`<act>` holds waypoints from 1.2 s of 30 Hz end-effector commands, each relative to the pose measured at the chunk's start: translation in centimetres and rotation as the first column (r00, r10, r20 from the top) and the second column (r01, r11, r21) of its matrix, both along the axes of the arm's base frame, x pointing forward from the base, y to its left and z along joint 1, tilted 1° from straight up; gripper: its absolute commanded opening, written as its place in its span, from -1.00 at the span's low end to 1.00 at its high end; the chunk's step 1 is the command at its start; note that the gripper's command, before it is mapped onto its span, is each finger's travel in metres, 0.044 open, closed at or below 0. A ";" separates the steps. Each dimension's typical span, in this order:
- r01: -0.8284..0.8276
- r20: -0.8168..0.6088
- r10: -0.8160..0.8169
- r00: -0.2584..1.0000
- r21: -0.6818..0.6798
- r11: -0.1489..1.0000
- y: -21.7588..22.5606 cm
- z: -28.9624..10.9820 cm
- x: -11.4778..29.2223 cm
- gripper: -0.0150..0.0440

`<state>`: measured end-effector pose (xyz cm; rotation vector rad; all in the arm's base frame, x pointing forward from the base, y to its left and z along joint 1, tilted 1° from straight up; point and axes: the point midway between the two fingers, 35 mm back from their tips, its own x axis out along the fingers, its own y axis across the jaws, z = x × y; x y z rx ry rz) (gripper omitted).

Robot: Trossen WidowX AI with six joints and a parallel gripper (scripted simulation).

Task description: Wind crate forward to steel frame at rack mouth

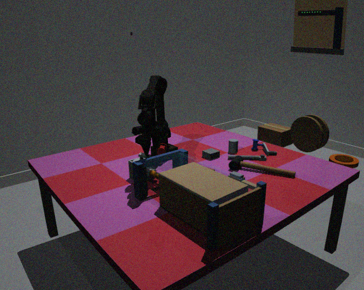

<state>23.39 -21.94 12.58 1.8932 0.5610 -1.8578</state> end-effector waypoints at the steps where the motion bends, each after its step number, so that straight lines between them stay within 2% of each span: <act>1: -0.002 0.003 0.002 1.000 -0.001 1.000 0.0 -0.6 0.0 1.00; 7: -0.002 0.003 0.002 1.000 -0.001 1.000 0.0 -2.4 0.0 1.00; 23: -0.002 0.003 0.002 1.000 -0.001 1.000 0.0 -4.0 0.0 1.00; 36: -0.001 0.006 0.001 1.000 -0.006 1.000 -0.1 -3.4 0.1 -0.16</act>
